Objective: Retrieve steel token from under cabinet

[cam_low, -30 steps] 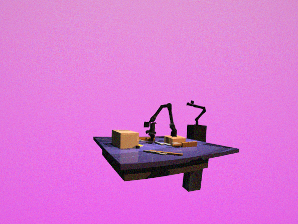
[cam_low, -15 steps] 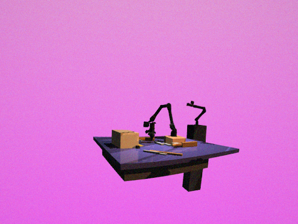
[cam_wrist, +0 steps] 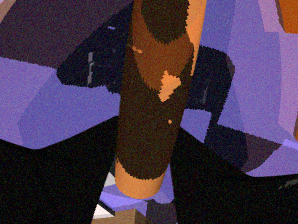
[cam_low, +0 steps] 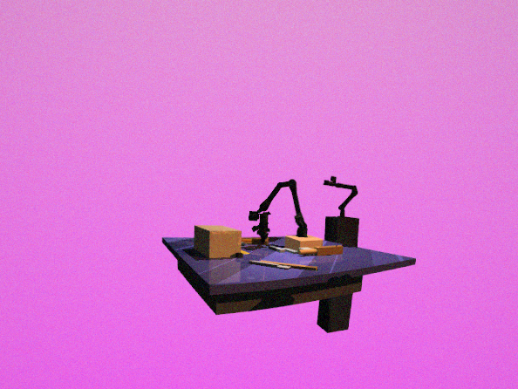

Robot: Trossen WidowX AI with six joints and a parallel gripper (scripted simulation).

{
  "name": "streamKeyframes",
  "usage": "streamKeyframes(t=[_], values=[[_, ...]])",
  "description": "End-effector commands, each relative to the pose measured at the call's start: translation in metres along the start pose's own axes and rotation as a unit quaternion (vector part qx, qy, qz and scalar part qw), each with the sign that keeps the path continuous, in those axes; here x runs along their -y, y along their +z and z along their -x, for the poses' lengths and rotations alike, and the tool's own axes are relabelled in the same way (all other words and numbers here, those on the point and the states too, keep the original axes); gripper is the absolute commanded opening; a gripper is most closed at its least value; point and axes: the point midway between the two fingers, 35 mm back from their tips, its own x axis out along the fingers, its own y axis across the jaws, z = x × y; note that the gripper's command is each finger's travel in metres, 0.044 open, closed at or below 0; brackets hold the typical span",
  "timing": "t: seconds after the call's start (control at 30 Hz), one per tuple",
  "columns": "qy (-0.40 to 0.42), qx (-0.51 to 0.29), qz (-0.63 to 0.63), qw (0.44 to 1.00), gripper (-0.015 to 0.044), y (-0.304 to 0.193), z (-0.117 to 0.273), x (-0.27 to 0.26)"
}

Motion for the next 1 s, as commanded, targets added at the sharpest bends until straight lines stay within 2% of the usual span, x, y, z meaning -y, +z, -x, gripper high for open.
streamKeyframes(t=[0.0, 0.97], values=[[-0.002, 0.012, -0.004, 1.0, 0.0, 0.009, 0.004, 0.006], [-0.003, 0.012, -0.004, 1.0, 0.0, 0.016, 0.005, 0.033]])
